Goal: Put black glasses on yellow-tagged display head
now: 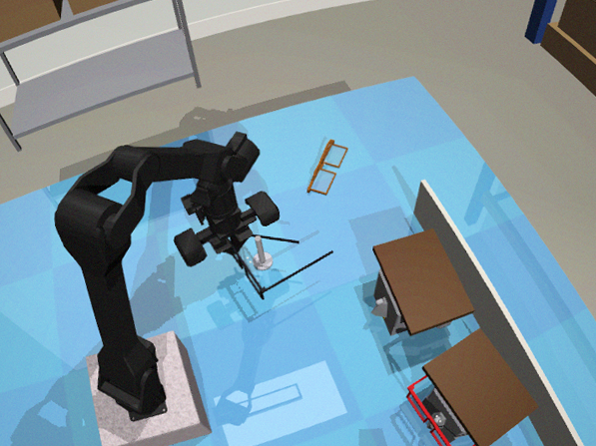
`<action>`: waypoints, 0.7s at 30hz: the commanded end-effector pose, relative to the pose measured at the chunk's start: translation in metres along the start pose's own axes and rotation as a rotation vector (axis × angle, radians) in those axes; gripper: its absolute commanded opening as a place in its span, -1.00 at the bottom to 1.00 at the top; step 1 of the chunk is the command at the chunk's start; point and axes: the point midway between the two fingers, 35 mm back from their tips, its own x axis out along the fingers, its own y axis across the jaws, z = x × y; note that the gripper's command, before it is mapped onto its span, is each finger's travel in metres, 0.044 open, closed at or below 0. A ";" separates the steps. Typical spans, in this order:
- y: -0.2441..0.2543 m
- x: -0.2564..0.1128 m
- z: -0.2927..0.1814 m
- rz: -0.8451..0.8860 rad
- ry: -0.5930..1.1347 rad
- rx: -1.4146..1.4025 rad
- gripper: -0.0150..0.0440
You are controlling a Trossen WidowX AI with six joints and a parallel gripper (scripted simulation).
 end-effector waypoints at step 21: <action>0.008 -0.002 -0.009 -0.006 -0.004 -0.004 -0.49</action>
